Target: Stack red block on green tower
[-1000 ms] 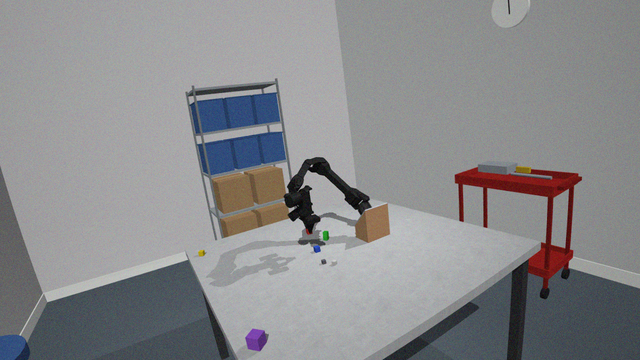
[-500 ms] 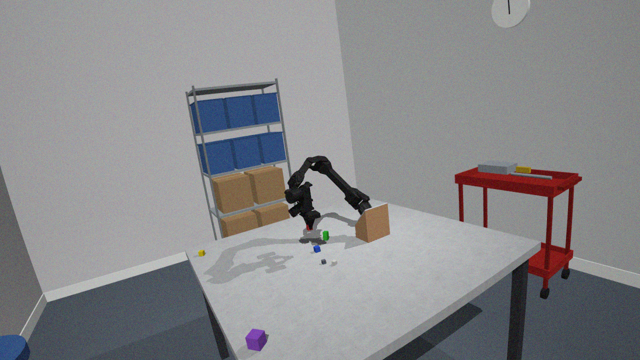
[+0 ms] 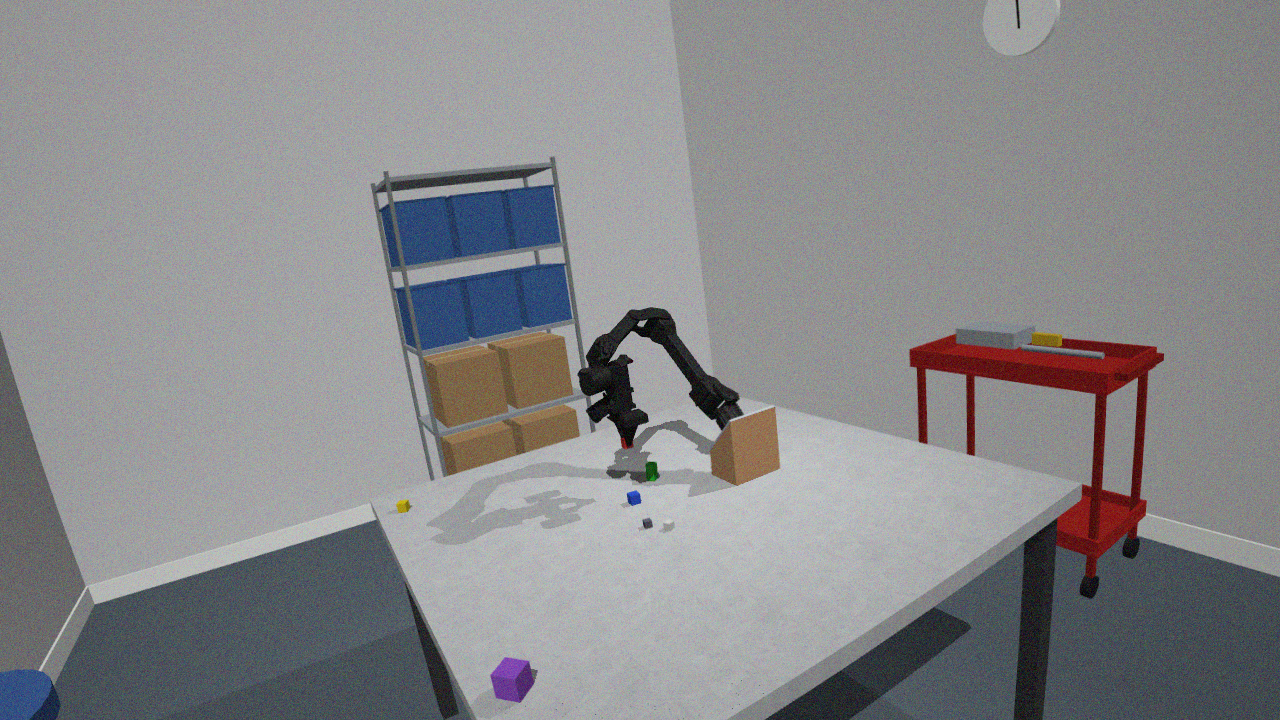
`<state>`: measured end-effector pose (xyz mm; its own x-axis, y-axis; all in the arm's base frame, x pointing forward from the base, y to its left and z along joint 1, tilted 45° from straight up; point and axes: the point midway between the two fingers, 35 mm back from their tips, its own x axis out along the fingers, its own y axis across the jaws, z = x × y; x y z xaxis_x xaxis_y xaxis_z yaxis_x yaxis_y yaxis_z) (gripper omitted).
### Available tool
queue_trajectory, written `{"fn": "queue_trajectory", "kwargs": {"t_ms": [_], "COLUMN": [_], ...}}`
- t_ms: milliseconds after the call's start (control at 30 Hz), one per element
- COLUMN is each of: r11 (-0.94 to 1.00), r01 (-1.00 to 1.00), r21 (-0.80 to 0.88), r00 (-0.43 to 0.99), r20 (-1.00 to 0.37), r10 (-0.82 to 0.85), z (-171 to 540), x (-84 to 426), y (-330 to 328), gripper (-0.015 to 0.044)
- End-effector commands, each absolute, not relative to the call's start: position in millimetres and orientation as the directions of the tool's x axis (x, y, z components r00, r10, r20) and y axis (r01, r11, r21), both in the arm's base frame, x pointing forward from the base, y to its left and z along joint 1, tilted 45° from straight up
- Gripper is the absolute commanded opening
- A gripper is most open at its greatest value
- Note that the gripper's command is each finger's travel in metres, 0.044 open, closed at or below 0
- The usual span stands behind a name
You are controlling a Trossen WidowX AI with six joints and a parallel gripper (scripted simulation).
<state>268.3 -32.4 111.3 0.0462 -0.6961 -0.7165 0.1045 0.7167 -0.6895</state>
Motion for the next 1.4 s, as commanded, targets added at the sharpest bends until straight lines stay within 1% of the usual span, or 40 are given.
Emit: {"fn": "queue_trajectory", "kwargs": {"t_ms": [0, 633, 1367], "r11": [0.714, 0.709, 0.708], "r01": [0.101, 0.101, 0.102], "r21": [-0.693, -0.698, -0.698], "r00": [0.048, 0.046, 0.047], "r20": [-0.713, -0.709, -0.708], "r10": [-0.699, -0.704, -0.705], "z": [118.0, 134.0, 91.6], "x": [254.8, 191.7, 193.0], "y": [-39.7, -70.5, -111.4], "gripper": [0.0000, 0.0000, 0.0000]}}
